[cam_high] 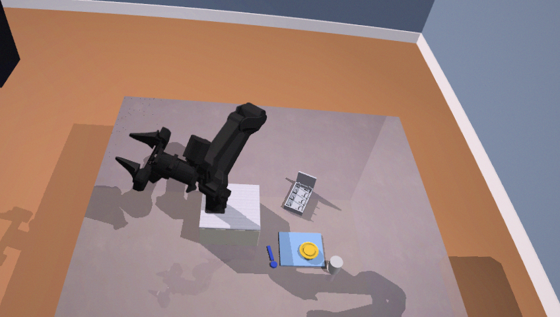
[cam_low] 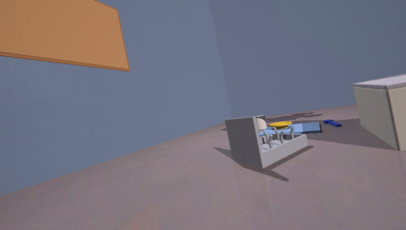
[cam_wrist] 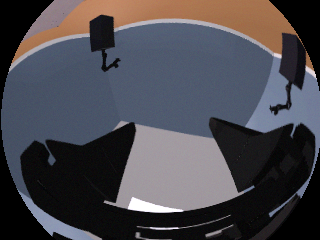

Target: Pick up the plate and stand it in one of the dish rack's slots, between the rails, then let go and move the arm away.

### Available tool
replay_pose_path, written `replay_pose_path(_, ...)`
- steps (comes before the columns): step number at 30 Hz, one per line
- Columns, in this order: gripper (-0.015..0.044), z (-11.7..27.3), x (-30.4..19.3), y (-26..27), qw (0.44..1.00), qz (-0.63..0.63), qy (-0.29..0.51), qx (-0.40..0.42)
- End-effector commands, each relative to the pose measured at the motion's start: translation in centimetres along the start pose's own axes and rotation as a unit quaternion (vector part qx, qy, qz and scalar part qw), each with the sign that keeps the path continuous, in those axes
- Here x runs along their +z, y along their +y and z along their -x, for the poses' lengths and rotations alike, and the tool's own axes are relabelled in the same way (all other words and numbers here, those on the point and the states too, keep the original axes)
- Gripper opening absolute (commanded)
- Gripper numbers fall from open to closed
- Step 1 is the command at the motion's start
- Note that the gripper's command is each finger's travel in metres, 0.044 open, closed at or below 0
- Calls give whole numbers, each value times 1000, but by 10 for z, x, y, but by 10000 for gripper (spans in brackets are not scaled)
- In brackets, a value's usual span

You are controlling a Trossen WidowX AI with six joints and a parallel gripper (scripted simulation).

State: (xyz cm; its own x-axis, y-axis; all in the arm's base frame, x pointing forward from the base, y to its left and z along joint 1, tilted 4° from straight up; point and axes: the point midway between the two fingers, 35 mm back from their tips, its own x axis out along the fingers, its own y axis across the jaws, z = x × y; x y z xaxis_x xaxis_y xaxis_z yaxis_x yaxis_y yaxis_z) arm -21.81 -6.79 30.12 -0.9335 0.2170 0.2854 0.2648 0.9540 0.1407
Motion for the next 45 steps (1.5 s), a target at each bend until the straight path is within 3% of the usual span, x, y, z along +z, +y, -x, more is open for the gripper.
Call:
replay_pose_path(1,400,0,0,0,1000,1,0,-1)
replay_pose_path(22,400,28,-17,-98,952,231,54,-192)
replay_pose_path(45,400,114,-27,-197,776,466,205,-373)
